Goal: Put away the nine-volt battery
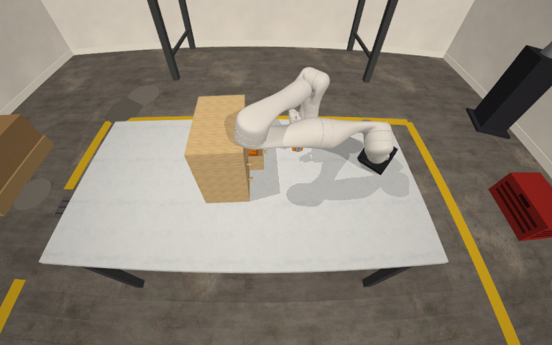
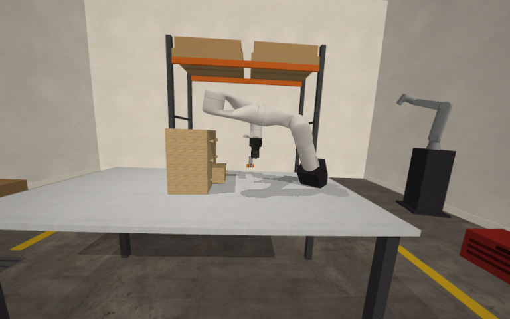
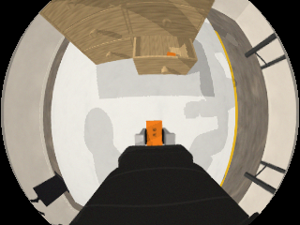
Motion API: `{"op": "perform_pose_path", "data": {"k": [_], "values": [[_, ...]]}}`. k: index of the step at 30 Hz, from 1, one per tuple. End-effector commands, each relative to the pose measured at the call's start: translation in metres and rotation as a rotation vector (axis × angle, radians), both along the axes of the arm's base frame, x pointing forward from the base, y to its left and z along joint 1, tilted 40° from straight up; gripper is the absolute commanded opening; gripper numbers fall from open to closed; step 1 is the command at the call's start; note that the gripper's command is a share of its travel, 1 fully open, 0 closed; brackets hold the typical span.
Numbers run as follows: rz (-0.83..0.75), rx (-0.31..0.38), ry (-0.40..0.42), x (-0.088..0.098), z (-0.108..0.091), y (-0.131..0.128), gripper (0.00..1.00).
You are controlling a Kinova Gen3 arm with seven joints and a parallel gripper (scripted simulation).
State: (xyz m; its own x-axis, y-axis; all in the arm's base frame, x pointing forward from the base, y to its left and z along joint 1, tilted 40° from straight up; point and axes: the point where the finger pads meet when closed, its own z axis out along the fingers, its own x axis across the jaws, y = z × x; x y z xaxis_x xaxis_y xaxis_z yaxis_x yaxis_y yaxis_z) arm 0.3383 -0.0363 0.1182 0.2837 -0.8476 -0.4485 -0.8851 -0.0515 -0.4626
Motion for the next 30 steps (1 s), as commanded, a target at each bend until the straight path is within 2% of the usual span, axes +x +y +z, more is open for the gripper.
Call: {"op": "perform_pose_path", "data": {"k": [1, 16, 30], "values": [[-0.001, -0.001, -0.001, 0.0, 0.0, -0.001, 0.51], [-0.001, -0.001, -0.001, -0.002, 0.004, -0.003, 0.51], [-0.001, 0.0, -0.001, -0.014, 0.029, -0.02, 0.51]]}}
